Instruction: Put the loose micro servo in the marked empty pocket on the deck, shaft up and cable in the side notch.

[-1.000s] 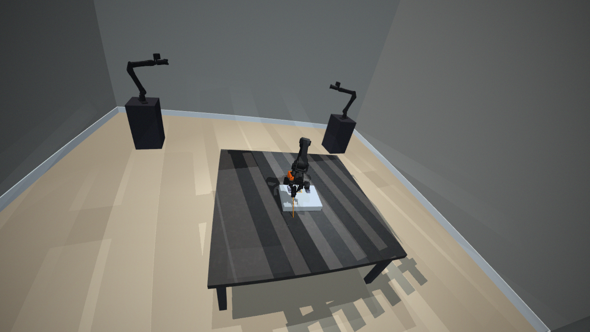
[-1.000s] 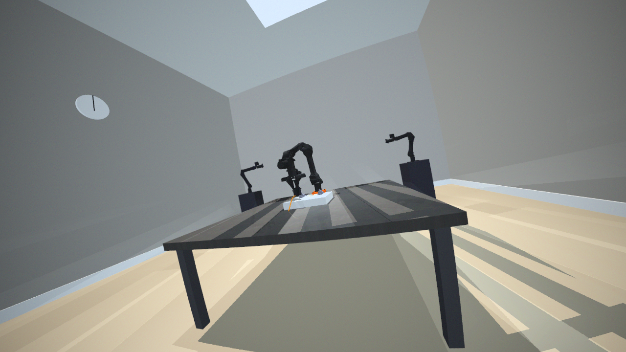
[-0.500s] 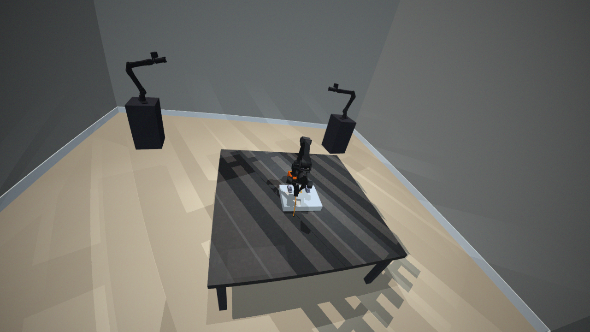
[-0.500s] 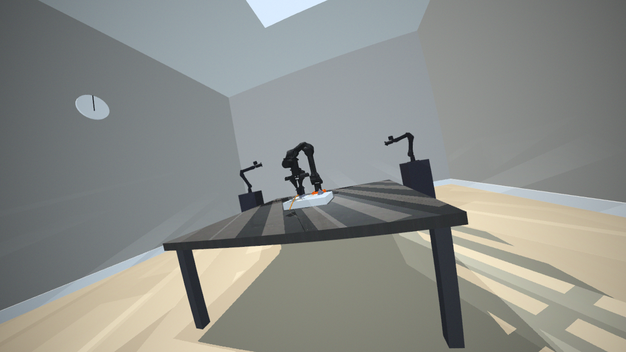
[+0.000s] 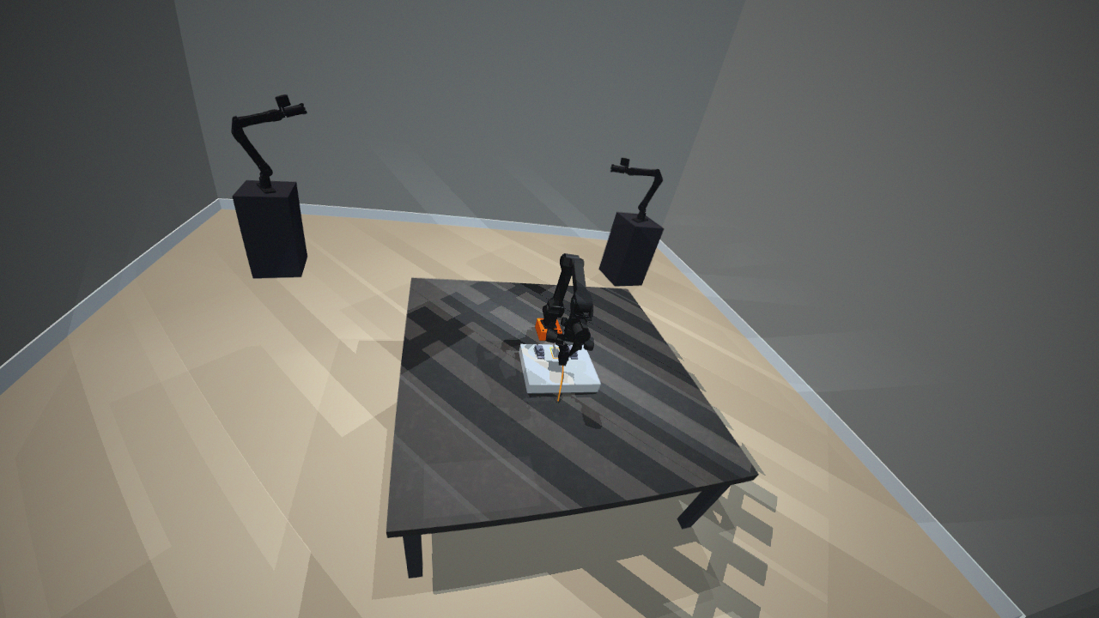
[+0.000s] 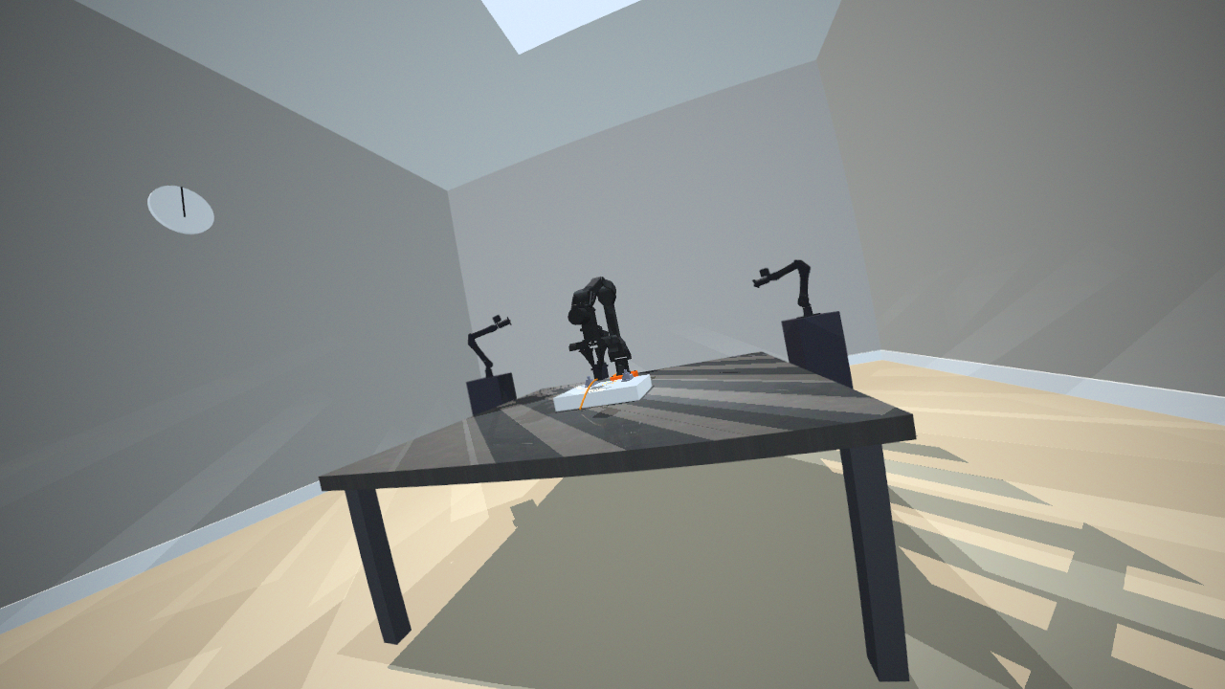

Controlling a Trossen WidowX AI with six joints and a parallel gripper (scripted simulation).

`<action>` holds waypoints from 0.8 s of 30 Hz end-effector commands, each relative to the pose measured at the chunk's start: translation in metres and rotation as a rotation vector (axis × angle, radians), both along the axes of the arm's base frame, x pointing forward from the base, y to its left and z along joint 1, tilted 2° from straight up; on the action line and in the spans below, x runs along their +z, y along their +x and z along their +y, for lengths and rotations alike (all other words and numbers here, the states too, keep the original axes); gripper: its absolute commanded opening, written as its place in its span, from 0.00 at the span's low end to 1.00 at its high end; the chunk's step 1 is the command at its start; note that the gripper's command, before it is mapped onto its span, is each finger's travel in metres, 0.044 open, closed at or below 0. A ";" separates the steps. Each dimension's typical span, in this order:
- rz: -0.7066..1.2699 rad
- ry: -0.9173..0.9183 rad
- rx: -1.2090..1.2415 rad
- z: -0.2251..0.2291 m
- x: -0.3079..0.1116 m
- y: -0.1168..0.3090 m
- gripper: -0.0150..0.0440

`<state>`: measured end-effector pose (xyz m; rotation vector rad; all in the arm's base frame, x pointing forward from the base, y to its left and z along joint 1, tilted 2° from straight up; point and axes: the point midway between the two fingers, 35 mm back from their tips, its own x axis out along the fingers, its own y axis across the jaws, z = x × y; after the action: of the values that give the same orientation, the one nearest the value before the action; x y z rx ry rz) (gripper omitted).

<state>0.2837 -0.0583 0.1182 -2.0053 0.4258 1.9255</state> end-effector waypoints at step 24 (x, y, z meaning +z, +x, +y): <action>-0.012 0.011 -0.173 0.000 0.002 0.000 0.25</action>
<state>0.2833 -0.0585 0.1194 -1.9634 0.4935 1.8697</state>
